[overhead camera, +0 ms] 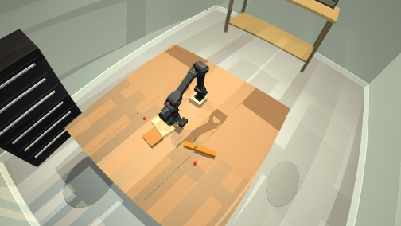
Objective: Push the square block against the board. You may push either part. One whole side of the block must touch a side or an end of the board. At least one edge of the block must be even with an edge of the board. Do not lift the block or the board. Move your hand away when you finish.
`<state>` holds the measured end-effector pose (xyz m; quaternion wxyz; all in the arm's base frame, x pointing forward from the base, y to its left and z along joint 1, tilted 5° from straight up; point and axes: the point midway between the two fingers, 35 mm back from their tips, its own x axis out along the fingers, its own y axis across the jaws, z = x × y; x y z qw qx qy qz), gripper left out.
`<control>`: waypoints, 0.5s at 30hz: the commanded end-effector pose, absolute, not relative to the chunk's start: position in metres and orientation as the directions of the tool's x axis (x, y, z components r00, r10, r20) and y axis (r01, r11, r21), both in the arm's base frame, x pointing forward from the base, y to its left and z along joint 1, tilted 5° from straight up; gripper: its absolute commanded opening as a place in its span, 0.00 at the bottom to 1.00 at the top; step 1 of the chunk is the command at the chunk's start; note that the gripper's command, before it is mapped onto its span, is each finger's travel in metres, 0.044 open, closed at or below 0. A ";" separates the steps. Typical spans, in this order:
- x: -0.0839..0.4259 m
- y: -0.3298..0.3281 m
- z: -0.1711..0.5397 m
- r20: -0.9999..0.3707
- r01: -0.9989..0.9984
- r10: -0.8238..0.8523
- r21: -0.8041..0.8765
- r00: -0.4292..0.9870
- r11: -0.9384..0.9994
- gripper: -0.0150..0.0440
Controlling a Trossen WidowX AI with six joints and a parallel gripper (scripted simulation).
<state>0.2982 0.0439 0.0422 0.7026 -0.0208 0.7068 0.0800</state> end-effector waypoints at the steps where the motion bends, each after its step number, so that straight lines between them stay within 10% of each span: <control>1: 0.289 0.037 0.042 -0.997 -0.005 0.080 0.080 -0.009 0.997 0.25; 15: 0.280 0.036 -0.012 -0.997 0.116 0.080 0.078 -0.011 0.990 0.25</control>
